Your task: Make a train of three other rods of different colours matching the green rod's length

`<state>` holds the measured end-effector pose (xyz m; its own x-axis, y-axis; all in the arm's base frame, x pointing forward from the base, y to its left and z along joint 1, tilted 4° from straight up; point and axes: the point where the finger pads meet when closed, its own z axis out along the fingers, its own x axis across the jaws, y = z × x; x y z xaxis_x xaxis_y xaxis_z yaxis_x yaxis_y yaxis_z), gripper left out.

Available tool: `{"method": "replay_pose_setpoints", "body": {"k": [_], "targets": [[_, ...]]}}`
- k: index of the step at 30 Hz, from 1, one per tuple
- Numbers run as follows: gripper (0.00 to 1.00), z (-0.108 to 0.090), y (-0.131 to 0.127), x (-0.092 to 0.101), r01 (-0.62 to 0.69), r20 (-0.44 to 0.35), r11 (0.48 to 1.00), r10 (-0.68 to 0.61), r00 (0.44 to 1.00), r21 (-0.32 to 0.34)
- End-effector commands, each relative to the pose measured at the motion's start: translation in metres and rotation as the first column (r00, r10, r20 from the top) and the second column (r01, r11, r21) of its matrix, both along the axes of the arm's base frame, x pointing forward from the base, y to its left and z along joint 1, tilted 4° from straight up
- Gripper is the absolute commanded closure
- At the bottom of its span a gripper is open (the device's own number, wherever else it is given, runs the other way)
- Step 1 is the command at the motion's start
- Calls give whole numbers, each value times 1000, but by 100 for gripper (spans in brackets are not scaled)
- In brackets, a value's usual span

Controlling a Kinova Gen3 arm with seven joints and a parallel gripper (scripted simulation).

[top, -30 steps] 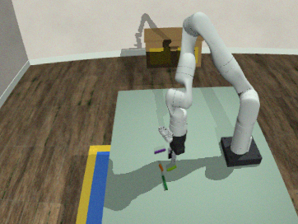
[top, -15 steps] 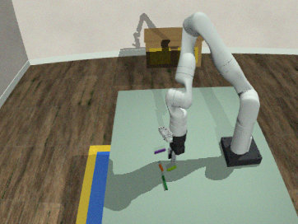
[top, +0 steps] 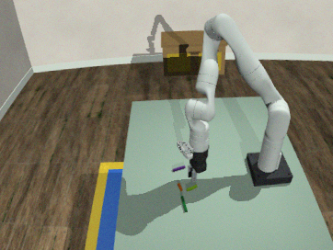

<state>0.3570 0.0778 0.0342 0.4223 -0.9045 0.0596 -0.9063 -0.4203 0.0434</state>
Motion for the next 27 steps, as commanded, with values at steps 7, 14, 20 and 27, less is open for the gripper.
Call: {"method": "replay_pose_setpoints", "body": {"k": [7, 14, 20, 27], "targets": [[46, -7, -1, -1, -20, -2, 1000, 20, 1000, -6], [46, -13, -2, 0, -19, -1, 1000, 19, 1000, -5], [46, -22, -2, -1, -20, -2, 1000, 20, 1000, -6], [46, -33, -3, 0, -20, -2, 1000, 20, 1000, -6]]}}
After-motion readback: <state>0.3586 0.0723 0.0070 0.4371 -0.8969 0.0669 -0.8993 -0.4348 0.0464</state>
